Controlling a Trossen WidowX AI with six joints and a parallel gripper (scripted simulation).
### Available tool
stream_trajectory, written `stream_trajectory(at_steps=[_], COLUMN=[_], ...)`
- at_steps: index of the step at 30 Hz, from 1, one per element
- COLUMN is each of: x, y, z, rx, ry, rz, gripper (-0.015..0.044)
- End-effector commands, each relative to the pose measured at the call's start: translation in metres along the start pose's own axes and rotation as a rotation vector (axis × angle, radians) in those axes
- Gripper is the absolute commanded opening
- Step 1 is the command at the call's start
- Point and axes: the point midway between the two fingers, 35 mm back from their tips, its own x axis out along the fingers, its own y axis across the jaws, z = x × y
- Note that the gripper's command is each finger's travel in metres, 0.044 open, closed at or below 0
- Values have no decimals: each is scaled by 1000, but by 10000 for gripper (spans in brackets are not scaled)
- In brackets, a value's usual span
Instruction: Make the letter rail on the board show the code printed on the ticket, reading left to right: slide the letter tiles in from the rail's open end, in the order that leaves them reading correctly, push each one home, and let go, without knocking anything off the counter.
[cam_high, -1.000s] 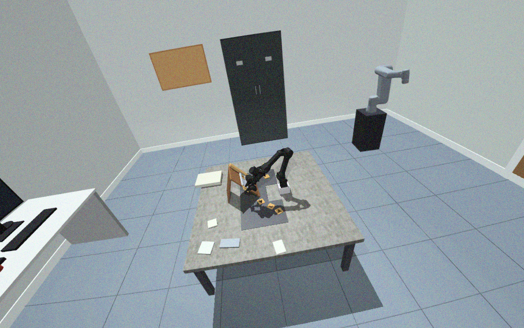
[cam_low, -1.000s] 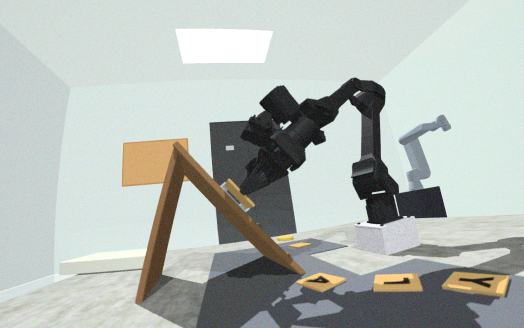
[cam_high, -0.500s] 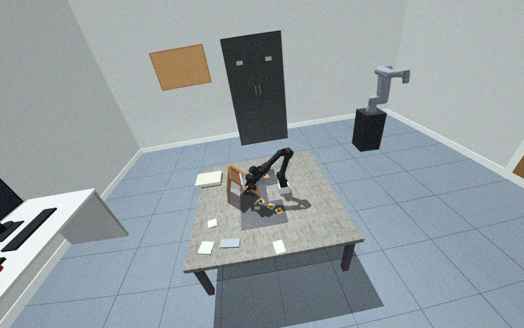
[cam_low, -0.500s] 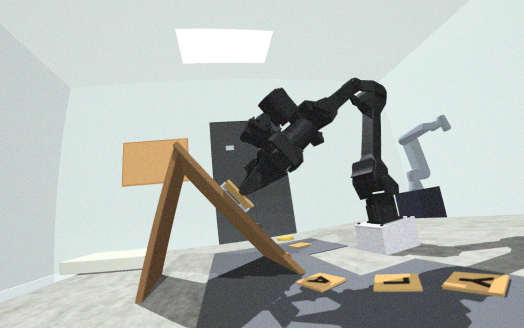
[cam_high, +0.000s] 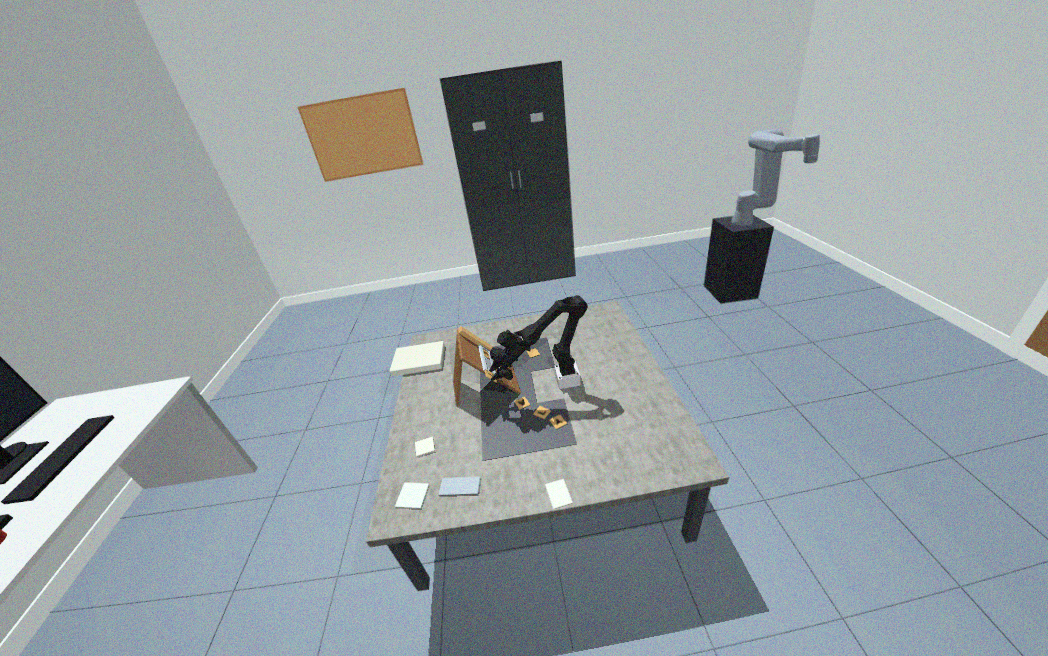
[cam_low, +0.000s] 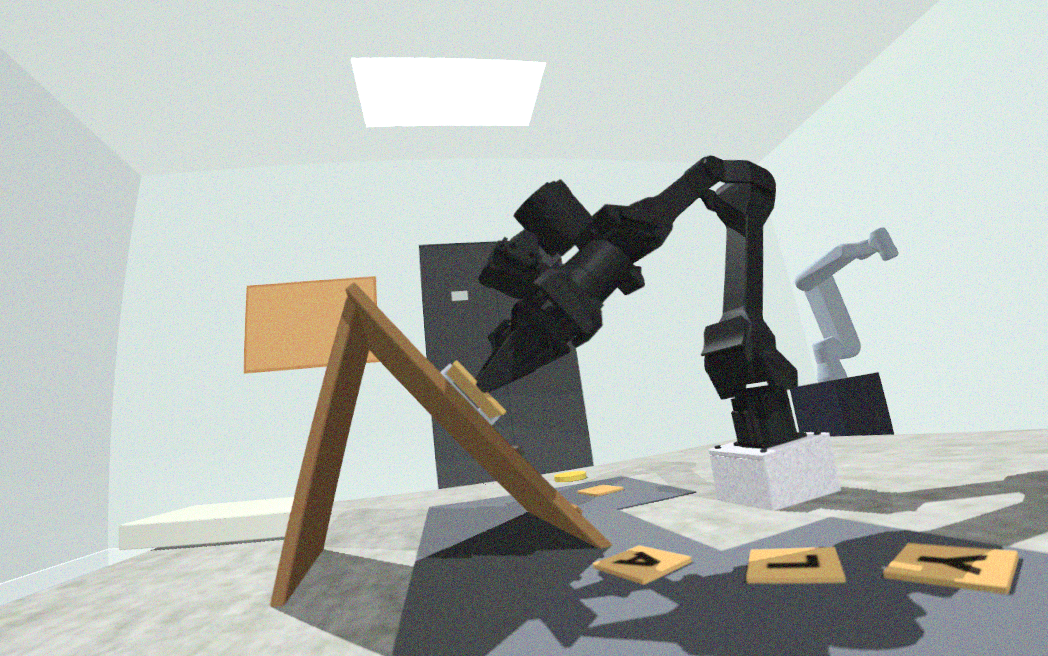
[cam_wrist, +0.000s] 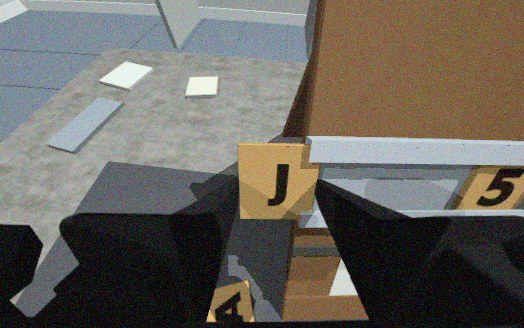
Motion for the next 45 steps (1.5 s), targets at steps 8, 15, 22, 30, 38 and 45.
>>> stream_trajectory(at_steps=[8,15,22,30,38,45], x=[0,0,0,0,0,0], y=[-6,-9,-13,-17,-21,-24], z=[-1,-1,-1,-1,-1,-1], rx=[-4,-4,-4,-4,-5,-5], ry=[1,1,1,1,1,1], rz=[2,1,1,1,1,1], gripper=[0,0,0,0,0,0])
